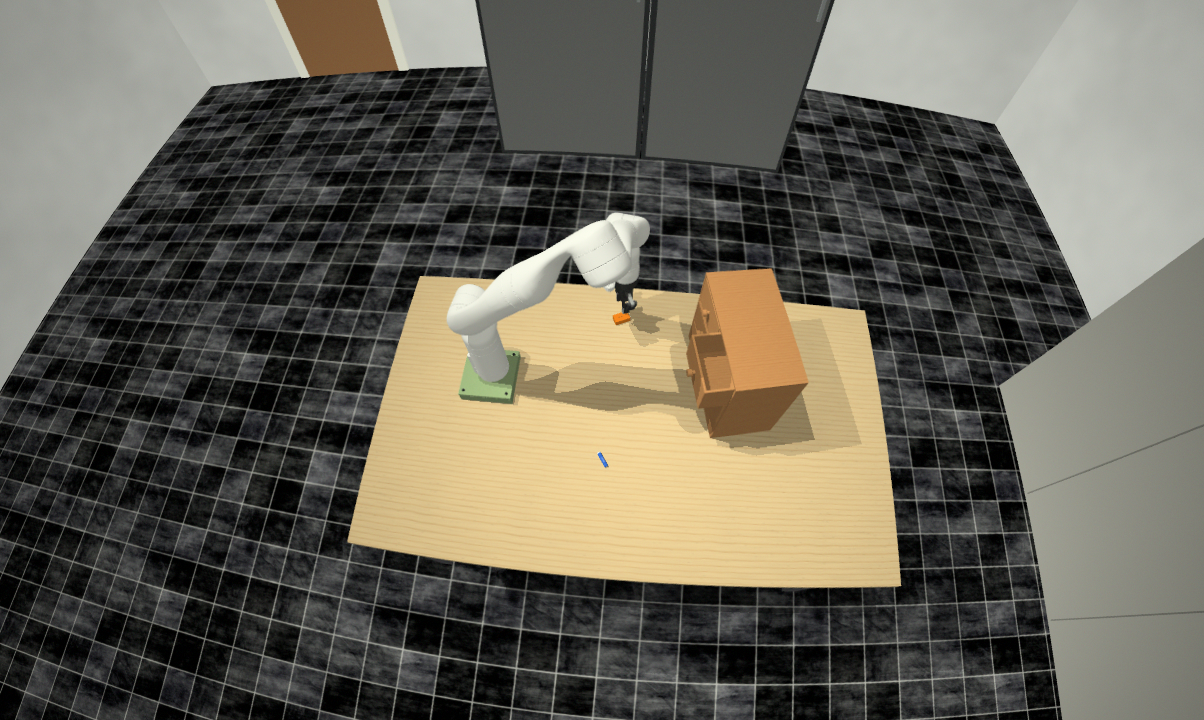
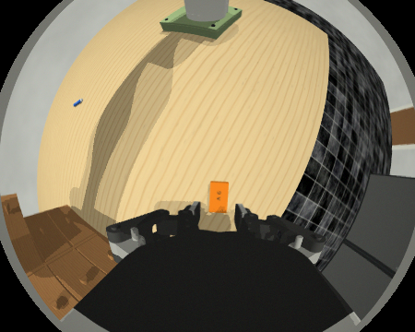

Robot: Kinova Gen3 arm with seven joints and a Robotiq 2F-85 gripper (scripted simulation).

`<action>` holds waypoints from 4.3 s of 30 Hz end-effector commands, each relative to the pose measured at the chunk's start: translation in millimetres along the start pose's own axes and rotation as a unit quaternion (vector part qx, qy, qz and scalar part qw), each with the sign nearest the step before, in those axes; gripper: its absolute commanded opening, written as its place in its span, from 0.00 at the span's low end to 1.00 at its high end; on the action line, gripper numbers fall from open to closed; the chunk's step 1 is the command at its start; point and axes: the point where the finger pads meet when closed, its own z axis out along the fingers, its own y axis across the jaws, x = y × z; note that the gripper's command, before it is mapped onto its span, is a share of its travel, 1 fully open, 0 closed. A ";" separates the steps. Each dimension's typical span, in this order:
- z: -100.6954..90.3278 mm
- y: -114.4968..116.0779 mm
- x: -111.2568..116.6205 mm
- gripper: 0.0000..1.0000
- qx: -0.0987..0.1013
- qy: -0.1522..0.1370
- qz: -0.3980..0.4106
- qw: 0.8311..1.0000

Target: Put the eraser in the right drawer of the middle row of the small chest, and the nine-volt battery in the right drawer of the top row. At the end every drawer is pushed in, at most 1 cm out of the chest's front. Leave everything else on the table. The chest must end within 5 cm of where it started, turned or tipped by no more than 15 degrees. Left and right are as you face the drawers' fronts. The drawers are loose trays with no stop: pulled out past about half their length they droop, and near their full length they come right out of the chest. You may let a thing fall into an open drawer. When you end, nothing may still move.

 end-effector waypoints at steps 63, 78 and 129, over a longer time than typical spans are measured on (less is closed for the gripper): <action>46.9 1.4 -0.5 0.42 -0.001 0.002 -0.001 1.000; 46.9 1.4 -0.5 0.42 -0.001 0.002 -0.001 1.000; 71.6 1.4 -0.4 0.23 -0.001 0.002 -0.001 1.000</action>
